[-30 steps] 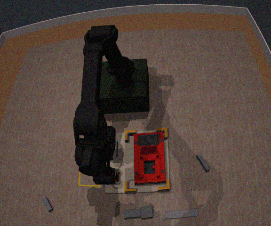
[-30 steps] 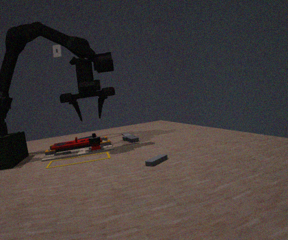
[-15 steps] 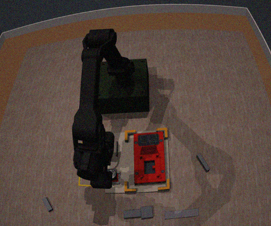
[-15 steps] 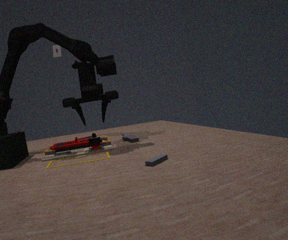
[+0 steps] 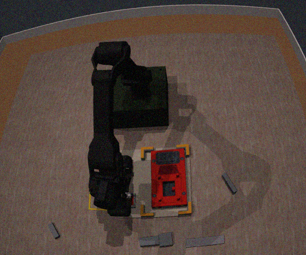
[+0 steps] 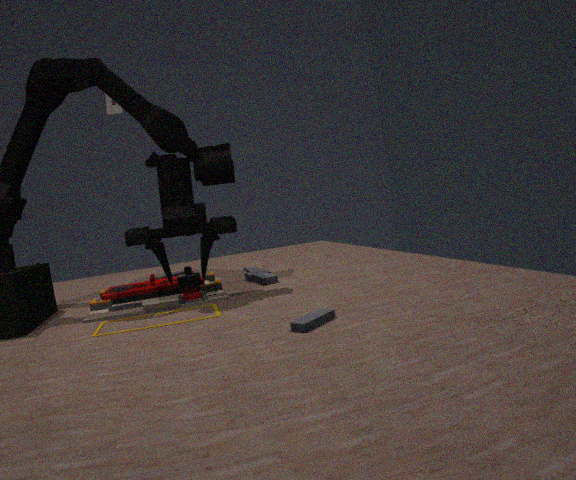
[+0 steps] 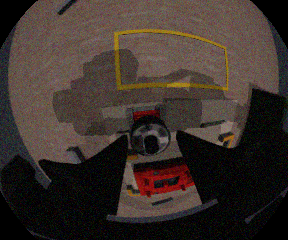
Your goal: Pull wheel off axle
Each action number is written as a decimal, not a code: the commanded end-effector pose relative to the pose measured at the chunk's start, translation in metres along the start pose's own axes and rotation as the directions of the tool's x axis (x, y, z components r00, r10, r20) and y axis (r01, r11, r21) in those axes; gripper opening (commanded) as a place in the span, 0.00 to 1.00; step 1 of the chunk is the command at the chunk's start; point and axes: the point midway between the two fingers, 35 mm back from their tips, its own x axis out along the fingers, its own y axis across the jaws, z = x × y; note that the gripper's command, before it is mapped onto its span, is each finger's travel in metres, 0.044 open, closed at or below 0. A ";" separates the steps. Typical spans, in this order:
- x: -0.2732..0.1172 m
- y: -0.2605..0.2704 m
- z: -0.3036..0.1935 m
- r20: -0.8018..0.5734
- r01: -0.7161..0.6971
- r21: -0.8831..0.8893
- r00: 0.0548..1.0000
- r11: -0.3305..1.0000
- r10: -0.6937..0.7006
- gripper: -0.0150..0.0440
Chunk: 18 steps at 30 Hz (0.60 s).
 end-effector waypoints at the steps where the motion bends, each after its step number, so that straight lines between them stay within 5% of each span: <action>1: -0.001 0.000 0.000 0.000 0.000 0.000 1.000 1.000 0.000 0.66; 12: -0.001 0.000 0.000 0.000 0.000 0.000 1.000 1.000 0.000 0.54; 18: -0.002 0.000 0.000 0.000 0.000 0.000 1.000 1.000 0.000 0.27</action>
